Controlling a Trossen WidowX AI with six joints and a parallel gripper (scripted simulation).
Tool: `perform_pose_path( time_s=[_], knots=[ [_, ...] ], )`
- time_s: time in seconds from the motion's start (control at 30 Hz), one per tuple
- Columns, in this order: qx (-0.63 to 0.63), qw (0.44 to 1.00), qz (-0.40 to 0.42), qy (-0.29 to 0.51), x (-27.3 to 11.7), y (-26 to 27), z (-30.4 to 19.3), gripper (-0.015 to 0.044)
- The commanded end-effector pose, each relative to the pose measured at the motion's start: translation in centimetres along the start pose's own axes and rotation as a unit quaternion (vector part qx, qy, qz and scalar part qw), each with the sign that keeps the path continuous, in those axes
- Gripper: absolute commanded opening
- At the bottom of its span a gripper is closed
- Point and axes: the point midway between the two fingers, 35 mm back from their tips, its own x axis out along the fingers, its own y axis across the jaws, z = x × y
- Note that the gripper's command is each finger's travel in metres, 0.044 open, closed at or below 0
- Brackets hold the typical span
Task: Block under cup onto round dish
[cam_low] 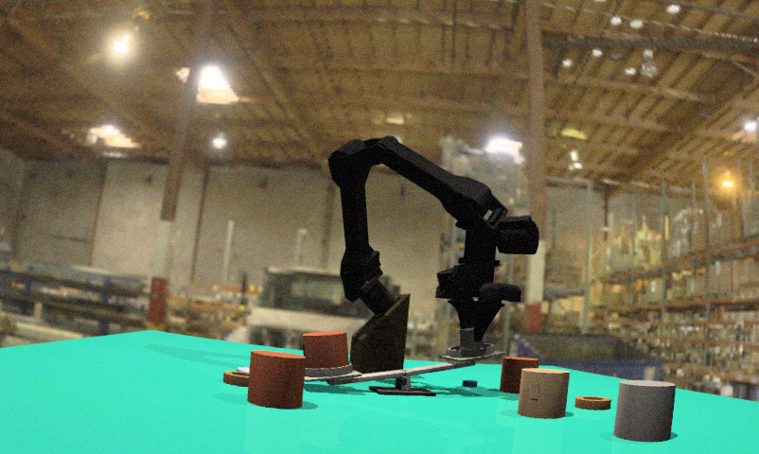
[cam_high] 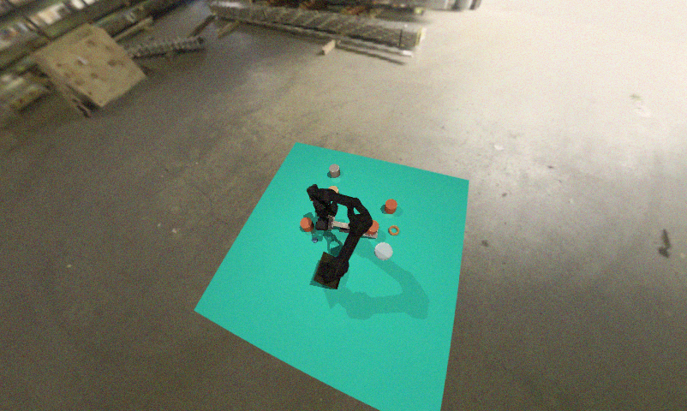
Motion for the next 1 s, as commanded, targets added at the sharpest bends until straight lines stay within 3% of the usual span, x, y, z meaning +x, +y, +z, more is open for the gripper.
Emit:
perform_pose_path(
  time_s=[0.0, 0.27, 0.53, 0.97],
  knots=[
    [0.003, 1.000, 0.008, 0.005, -2.7, 0.4, -0.2, 0.0000],
    [0.004, 1.000, 0.007, 0.005, -7.8, -0.1, -0.1, 0.0000],
    [0.001, 1.000, 0.008, 0.012, -7.8, 0.2, 0.8, 0.0000],
    [-0.009, 0.998, 0.017, 0.052, -6.7, 1.2, 6.9, 0.0000]
  ],
)
